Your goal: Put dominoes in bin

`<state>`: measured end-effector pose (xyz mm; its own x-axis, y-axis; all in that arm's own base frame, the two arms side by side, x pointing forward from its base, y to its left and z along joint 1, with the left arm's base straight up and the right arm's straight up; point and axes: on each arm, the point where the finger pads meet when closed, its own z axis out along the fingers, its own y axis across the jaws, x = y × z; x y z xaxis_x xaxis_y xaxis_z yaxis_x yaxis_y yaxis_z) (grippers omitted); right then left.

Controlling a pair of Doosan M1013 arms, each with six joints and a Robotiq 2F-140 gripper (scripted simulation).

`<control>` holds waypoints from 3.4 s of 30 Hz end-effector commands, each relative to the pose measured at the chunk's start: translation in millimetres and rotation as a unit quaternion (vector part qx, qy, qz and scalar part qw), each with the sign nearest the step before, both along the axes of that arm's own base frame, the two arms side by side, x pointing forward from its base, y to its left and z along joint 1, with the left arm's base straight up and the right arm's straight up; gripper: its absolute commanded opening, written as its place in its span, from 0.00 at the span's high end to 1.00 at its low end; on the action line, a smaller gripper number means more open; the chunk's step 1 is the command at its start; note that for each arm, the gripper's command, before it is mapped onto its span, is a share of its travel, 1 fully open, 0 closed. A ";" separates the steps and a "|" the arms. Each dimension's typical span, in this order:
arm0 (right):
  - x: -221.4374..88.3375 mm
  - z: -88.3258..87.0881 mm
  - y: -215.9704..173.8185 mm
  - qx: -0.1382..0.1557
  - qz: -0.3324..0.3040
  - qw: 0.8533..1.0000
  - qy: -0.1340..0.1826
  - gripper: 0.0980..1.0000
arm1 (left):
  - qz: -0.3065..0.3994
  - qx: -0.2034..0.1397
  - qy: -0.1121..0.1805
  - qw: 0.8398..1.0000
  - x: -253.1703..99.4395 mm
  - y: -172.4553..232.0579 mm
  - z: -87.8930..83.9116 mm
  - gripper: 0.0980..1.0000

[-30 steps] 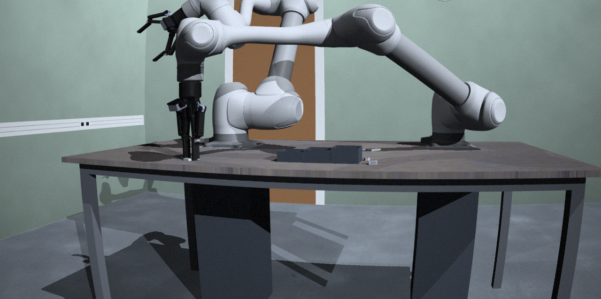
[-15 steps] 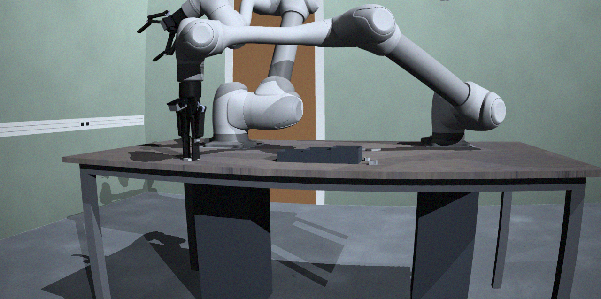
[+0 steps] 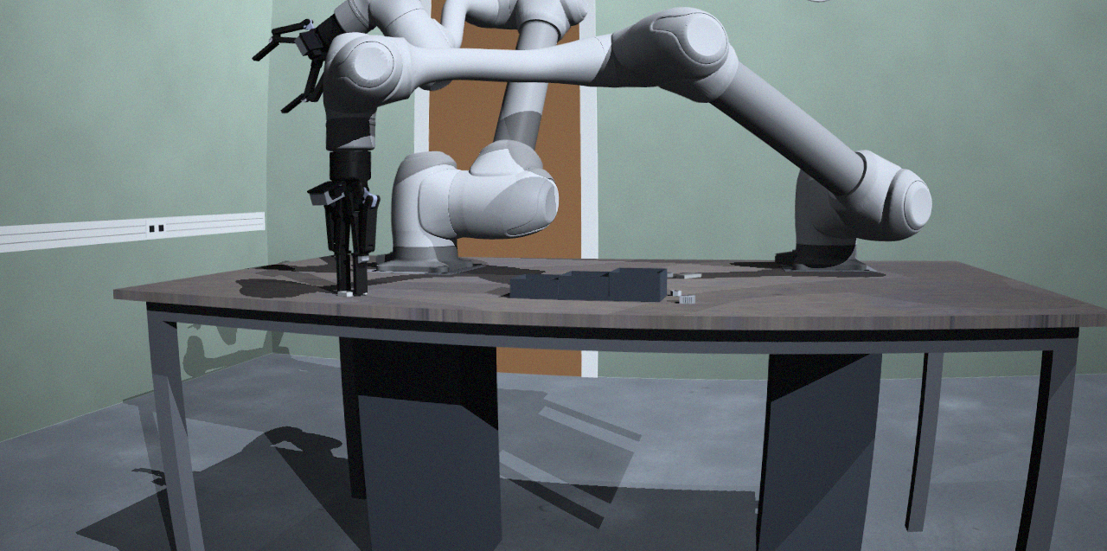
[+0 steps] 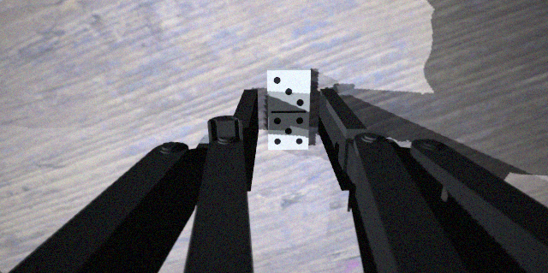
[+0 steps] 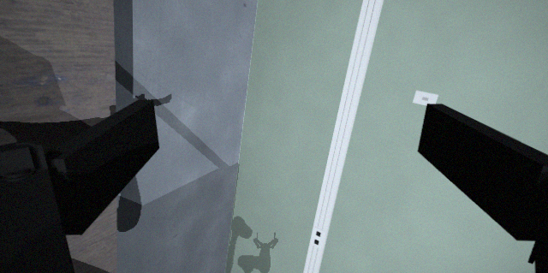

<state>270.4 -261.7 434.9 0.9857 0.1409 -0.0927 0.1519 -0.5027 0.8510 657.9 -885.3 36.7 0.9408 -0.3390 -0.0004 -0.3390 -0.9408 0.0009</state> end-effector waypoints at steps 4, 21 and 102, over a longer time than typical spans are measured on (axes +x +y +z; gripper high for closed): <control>-0.9 0.5 -0.9 -0.002 0.002 1.000 0.001 0.00 | 0.002 0.000 -0.002 1.000 3.7 1.6 -3.1 0.75; -0.9 0.5 -0.9 -0.002 0.002 1.000 0.001 0.00 | 0.002 0.000 -0.002 1.000 3.6 1.6 -3.1 0.75; -0.9 0.5 -0.9 -0.002 0.002 1.000 0.001 0.00 | 0.002 0.000 -0.002 1.000 3.6 1.6 -3.1 0.87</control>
